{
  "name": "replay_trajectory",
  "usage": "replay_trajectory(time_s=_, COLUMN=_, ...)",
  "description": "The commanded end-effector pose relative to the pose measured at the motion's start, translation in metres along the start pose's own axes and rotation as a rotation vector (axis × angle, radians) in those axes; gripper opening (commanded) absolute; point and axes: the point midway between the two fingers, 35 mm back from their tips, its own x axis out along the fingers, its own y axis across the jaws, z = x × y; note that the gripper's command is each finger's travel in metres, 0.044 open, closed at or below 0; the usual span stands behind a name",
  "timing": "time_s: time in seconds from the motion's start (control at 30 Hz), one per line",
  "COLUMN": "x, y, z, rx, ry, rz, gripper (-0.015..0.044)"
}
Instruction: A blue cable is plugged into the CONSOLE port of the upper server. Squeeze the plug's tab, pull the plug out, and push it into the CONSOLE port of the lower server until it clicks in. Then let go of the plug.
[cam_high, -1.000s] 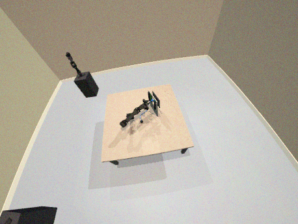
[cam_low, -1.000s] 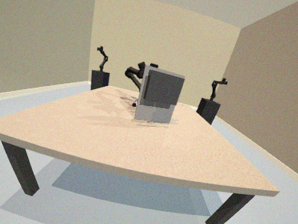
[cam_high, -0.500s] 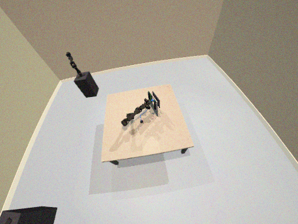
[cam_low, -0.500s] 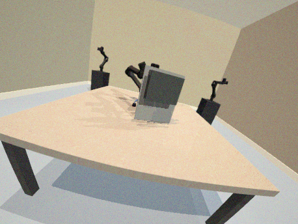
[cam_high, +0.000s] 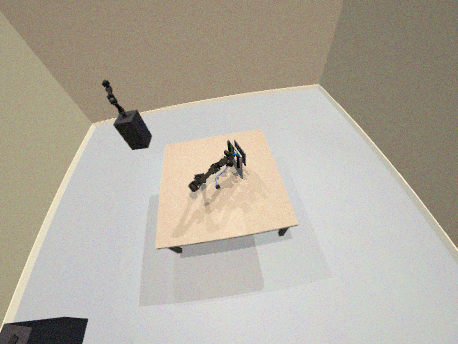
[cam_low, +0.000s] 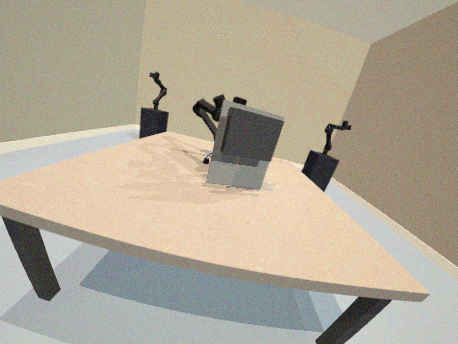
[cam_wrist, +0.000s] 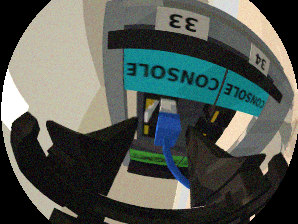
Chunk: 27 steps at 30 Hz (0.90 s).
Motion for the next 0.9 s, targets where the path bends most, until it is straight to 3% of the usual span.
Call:
replay_trajectory(time_s=0.0, x=0.008, y=0.000, z=0.001, rx=-0.005, ry=0.003, rz=0.003, gripper=0.0239)
replay_trajectory(time_s=0.43, x=0.023, y=-0.001, z=0.005, rx=-0.006, ry=0.002, rz=0.004, gripper=0.0239)
replay_trajectory(time_s=0.87, x=0.020, y=-0.002, z=0.005, rx=0.000, ry=-0.001, rz=0.000, gripper=0.0153)
